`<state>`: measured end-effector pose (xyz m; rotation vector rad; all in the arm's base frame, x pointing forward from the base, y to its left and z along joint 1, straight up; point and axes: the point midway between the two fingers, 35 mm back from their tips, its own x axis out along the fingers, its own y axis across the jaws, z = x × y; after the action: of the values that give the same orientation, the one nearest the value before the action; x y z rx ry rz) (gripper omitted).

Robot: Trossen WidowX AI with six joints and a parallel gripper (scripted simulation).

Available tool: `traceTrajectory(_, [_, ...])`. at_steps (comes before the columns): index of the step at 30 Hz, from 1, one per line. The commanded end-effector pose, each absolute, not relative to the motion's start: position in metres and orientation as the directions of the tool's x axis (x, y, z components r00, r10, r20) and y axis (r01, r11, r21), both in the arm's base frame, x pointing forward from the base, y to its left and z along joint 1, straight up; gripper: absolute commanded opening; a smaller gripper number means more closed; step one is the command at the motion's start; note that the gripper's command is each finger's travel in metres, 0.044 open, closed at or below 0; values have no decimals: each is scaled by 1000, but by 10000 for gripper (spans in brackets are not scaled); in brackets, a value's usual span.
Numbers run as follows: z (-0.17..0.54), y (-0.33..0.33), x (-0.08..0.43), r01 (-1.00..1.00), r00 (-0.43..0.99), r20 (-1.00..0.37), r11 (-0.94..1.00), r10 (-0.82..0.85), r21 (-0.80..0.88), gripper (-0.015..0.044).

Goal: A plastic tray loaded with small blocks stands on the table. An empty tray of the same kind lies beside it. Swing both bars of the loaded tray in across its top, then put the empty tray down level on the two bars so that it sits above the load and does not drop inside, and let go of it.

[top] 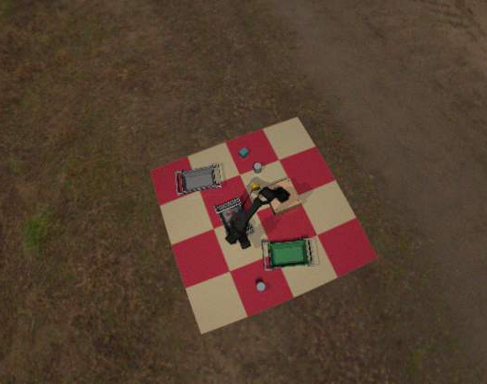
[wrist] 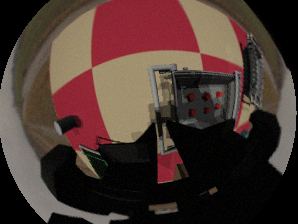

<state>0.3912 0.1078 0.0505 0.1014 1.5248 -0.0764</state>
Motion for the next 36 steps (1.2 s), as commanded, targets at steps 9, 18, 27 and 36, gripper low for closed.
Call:
traceTrajectory(9, [5,108,390,108,33,-999,994,16,20,87])
traceTrajectory(18, [31,93,387,108,33,-999,994,15,18,87])
traceTrajectory(27, [39,68,385,108,32,-999,994,12,16,87])
traceTrajectory(36, [30,43,382,108,32,-999,994,10,13,87])
